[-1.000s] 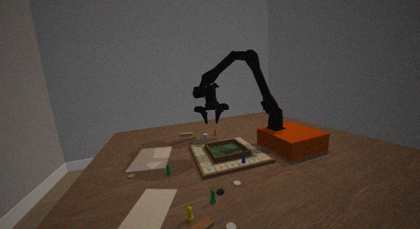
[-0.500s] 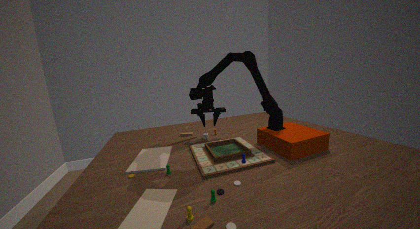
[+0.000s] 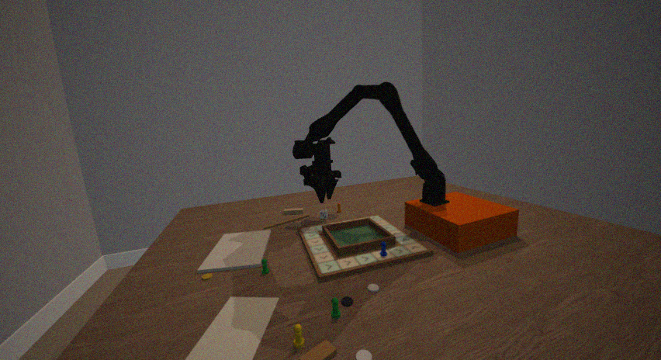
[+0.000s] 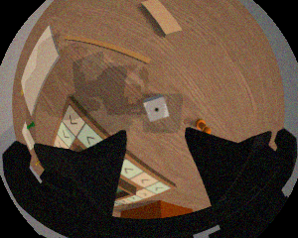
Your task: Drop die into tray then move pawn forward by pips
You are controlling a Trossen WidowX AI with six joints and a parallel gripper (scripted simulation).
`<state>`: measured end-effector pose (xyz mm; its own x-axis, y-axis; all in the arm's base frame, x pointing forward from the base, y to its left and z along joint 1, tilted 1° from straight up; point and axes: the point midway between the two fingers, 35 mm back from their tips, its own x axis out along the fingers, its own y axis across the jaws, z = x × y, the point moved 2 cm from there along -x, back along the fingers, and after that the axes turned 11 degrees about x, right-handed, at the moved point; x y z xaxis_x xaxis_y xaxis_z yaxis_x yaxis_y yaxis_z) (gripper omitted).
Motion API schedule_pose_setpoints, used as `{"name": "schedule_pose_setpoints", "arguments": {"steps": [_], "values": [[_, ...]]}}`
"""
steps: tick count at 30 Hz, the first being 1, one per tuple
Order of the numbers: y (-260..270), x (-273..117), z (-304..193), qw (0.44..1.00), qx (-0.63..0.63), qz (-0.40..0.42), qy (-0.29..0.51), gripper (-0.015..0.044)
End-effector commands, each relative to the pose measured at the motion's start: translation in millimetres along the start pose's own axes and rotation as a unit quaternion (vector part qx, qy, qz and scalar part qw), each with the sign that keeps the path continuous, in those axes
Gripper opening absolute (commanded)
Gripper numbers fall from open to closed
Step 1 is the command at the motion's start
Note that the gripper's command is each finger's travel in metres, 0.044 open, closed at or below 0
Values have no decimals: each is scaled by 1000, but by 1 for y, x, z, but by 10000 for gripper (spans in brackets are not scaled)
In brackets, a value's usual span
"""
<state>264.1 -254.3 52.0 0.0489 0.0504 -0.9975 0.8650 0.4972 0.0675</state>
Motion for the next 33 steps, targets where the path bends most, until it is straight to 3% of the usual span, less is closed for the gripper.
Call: {"name": "schedule_pose_setpoints", "arguments": {"steps": [1,11,33], "values": [[3,2,10,988,-151,-26,-19,275],[2,2,9,988,-151,-26,-19,275],[1,42,11,988,-151,-26,-19,275]]}}
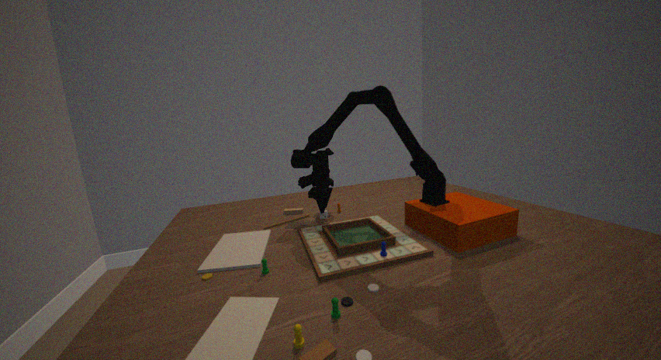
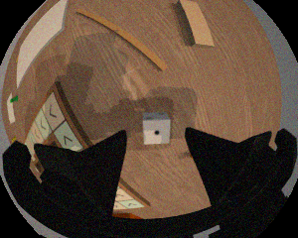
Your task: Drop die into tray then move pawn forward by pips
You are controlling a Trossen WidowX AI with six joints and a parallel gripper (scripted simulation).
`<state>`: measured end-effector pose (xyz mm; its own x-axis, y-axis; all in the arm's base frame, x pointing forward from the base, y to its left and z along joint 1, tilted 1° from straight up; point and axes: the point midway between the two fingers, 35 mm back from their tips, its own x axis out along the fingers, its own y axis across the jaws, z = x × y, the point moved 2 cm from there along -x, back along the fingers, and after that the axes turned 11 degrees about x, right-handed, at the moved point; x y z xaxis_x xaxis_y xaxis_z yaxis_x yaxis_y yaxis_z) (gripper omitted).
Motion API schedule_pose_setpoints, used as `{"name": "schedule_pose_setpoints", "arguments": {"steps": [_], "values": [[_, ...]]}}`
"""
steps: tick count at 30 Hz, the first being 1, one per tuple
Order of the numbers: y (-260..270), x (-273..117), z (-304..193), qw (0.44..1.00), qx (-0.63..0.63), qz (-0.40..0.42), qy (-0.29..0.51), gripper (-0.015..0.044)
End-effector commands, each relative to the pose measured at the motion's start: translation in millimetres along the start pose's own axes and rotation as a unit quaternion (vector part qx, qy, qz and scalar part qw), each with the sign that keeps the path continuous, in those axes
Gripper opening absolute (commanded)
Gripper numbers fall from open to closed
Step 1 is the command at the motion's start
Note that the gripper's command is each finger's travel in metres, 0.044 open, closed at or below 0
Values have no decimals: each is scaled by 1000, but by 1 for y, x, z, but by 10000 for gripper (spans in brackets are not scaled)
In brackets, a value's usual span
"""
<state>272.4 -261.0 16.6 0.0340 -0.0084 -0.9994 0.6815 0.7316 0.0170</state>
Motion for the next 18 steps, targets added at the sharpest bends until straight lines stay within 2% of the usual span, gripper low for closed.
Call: {"name": "schedule_pose_setpoints", "arguments": {"steps": [1,9,16,18], "values": [[0,8,0,1000,-2,-2,0,275],[0,18,0,1000,-2,-2,0,275],[0,18,0,1000,-2,-2,0,91],[0,18,0,1000,-2,-2,0,78]]}}
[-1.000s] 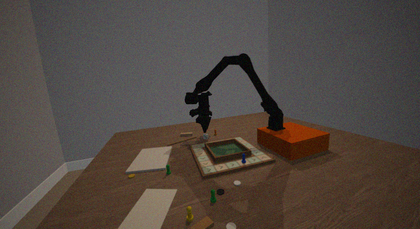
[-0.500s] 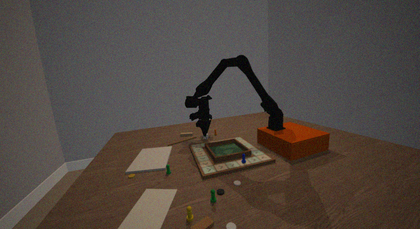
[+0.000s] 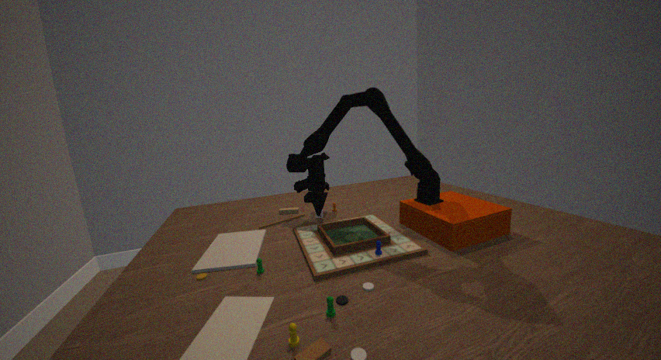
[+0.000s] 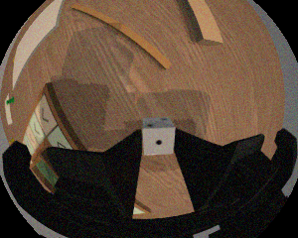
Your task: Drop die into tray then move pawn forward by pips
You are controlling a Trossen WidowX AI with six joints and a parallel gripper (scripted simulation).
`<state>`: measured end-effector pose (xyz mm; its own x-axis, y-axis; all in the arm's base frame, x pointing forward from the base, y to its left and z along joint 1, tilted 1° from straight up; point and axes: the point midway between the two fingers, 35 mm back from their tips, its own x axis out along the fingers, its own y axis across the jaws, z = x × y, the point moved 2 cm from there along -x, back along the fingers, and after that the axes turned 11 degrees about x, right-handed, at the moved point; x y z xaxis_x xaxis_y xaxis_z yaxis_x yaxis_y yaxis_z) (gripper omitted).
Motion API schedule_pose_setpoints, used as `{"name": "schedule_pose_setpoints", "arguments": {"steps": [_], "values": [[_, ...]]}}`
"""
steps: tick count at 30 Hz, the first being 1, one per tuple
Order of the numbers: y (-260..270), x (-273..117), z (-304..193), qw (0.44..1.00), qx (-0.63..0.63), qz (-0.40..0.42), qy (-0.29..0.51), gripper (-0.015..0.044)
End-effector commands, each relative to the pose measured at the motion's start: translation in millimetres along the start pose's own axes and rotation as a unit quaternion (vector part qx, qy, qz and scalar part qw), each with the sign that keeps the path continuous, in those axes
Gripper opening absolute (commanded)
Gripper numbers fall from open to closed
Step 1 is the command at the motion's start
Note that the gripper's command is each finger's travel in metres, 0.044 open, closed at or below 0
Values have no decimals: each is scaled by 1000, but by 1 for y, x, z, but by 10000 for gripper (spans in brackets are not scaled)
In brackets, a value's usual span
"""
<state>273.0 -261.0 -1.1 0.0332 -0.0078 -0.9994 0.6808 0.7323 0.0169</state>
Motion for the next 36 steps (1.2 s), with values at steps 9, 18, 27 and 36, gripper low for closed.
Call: {"name": "schedule_pose_setpoints", "arguments": {"steps": [9,18,27,36], "values": [[-2,-14,13,999,4,6,-33,0],[-3,-57,12,1000,2,2,-20,0],[-3,-121,0,1000,-1,-2,-1,0],[13,-120,-6,1000,-16,-2,-1,0]]}}
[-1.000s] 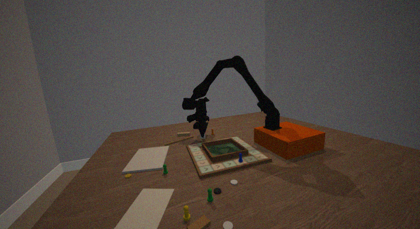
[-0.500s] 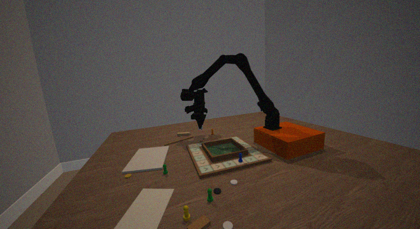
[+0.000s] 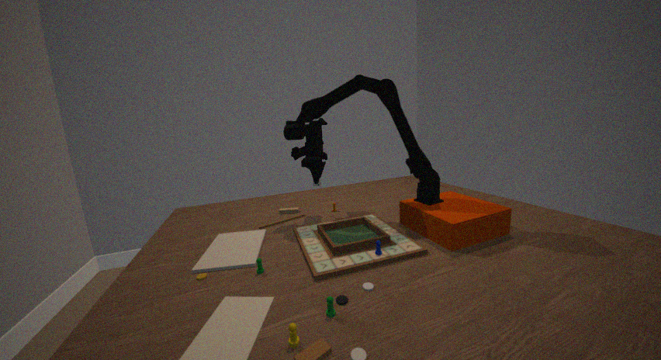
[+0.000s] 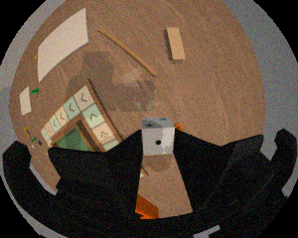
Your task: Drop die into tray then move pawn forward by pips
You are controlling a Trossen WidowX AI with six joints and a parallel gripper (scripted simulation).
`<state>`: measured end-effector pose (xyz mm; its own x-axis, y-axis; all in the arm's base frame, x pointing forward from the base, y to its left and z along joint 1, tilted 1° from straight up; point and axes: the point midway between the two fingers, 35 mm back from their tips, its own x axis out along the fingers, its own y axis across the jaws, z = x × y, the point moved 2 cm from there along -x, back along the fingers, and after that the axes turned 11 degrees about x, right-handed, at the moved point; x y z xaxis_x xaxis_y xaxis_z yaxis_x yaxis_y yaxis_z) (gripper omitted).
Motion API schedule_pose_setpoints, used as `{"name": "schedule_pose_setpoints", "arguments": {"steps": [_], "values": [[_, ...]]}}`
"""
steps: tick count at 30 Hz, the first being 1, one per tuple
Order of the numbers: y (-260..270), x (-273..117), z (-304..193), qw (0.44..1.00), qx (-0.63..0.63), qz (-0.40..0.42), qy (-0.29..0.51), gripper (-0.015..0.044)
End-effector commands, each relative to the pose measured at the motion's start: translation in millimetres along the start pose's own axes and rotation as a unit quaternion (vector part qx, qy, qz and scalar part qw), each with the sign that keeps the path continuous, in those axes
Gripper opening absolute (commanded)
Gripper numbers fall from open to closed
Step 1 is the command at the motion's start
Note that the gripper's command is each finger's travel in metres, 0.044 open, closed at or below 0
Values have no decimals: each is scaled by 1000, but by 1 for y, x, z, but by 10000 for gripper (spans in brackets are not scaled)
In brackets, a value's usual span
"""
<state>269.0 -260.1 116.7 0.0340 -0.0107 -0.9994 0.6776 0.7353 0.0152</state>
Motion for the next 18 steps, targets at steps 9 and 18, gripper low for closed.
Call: {"name": "schedule_pose_setpoints", "arguments": {"steps": [9,18], "values": [[66,6,-32,998,-66,1,1,0],[111,14,-66,993,-118,3,2,0]]}}
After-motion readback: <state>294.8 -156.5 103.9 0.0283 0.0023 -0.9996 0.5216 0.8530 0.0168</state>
